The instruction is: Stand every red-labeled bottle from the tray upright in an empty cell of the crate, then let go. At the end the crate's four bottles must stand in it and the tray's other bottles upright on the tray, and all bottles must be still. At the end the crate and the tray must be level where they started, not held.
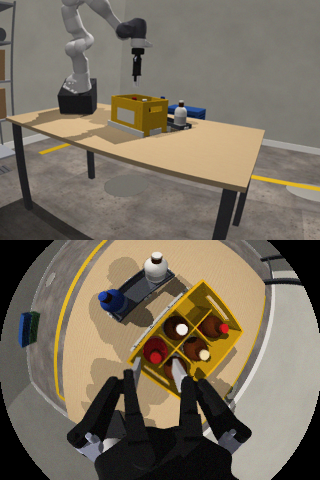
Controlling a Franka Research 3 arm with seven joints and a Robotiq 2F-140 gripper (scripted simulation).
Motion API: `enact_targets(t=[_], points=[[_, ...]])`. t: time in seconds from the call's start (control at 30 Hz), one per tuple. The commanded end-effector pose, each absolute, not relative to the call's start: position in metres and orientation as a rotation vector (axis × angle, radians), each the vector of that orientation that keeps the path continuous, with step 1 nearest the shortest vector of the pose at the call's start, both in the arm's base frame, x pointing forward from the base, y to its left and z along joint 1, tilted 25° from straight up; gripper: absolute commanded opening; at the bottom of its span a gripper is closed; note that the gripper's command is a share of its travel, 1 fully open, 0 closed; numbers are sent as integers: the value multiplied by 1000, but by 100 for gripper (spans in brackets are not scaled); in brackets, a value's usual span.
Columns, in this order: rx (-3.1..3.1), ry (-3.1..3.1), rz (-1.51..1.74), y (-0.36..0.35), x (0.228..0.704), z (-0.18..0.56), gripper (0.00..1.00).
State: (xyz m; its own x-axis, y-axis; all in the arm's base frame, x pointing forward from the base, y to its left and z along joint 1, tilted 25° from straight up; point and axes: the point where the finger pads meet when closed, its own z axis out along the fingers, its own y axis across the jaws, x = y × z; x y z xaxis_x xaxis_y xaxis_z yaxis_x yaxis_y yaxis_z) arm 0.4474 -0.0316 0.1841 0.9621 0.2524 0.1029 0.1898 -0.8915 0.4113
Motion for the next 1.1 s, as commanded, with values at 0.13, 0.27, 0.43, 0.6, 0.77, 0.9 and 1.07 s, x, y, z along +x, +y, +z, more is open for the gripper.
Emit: enact_targets(t=[0.13,0.27,0.43,0.6,0.77,0.9,1.07], points=[[2704,329,202,-32,445,185,38],[2704,329,202,-32,445,185,0],[2704,329,202,-32,445,185,0],[2704,329,202,-32,445,185,0],[2704,329,202,-32,445,185,0],[2704,329,202,-32,445,185,0],[2704,329,202,-32,445,185,0]])
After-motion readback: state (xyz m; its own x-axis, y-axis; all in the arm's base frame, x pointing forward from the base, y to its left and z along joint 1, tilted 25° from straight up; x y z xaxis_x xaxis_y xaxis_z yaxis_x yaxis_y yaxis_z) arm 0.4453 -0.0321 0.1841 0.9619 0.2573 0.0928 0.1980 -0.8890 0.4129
